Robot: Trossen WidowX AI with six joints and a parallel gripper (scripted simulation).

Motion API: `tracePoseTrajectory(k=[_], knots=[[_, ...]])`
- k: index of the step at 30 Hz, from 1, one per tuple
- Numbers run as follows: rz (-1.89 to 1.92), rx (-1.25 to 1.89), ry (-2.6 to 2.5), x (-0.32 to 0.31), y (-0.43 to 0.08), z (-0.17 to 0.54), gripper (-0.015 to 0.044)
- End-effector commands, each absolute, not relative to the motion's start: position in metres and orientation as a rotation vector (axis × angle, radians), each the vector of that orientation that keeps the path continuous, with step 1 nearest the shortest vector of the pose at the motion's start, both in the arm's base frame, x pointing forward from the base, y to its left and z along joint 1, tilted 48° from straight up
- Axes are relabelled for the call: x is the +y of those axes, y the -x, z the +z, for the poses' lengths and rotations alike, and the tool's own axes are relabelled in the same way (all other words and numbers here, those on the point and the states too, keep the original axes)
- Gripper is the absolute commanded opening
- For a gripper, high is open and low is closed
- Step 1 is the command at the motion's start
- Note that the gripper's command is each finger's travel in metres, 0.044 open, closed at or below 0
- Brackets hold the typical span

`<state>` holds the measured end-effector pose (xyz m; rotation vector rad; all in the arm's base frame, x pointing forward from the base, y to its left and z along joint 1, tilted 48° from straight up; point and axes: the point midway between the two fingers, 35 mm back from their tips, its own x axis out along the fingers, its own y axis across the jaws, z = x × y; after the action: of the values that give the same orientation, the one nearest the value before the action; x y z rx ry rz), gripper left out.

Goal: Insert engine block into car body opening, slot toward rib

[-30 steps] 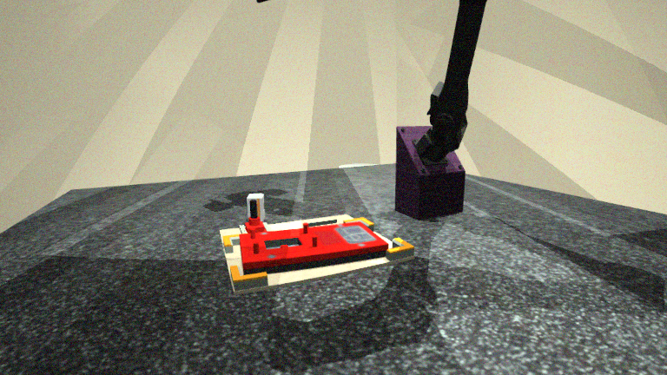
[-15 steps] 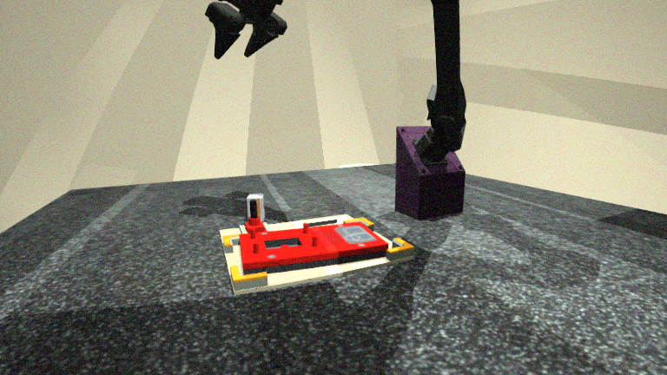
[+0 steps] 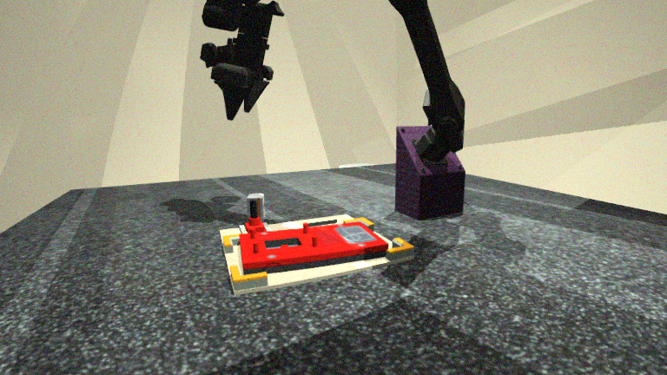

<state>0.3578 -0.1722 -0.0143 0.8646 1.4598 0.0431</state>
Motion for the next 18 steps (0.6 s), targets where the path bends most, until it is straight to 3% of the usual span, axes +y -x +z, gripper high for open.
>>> tracePoseTrajectory(k=[1, 8, 18], knots=[[0.195, 1.514, -0.867, -0.147, -0.354, -0.032, 0.044], [0.411, 1.569, -0.883, -0.109, -0.345, -0.054, 0.044], [0.419, 1.57, -0.885, -0.071, -0.345, -0.085, 0.044]])
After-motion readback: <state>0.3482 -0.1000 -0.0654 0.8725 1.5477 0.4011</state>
